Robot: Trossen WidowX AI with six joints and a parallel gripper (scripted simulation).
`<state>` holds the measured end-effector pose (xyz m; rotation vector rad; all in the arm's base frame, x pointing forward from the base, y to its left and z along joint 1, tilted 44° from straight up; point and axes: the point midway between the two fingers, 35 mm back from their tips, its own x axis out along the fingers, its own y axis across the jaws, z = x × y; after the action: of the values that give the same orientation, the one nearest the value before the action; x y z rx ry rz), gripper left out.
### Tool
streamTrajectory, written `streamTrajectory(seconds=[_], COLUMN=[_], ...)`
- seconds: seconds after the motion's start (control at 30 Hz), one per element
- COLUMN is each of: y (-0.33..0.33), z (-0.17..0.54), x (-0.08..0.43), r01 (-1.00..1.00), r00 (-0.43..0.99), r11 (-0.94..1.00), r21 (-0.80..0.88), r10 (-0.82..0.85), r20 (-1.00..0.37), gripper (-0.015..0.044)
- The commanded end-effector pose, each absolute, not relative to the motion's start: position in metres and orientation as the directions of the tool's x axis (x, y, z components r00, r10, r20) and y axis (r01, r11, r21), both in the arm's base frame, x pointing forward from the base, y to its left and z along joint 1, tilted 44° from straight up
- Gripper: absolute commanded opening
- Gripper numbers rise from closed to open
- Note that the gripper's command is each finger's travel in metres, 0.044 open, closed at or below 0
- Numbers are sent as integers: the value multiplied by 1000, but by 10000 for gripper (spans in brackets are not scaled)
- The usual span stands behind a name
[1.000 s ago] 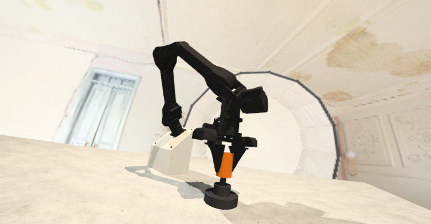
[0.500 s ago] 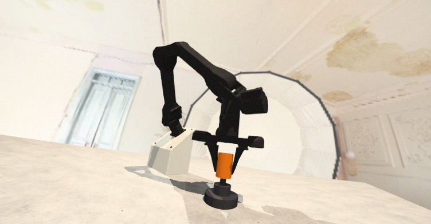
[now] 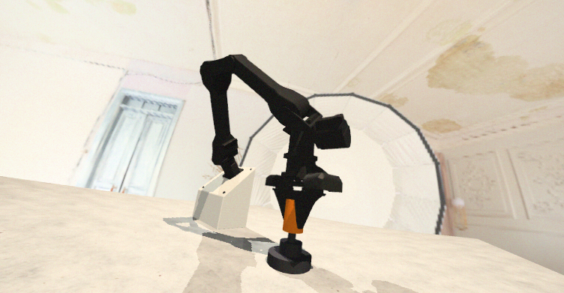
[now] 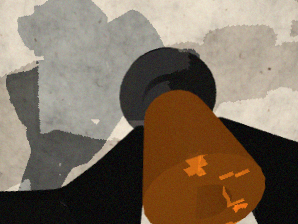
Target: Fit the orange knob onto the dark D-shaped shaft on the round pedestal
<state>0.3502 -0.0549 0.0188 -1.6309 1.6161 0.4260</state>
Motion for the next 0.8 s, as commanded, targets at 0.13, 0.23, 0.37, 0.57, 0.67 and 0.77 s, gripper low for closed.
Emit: streamTrajectory(seconds=[0.13,0.23,0.37,0.57,0.67,0.77], y=[-54,-55,-55,-56,-56,-56], z=[22,22,22,20,19,19], x=[350,349,349,348,348,349], r01=[-276,-72,31,31,31,31], r00=[133,133,133,133,133,133], r11=[666,712,723,723,723,723], r21=[-693,-699,-690,-690,-690,-690], r10=[-687,-687,-688,-688,-688,-688], r20=[-714,-714,-714,-714,-714,-714], gripper=[0,0,0,0,0,0])
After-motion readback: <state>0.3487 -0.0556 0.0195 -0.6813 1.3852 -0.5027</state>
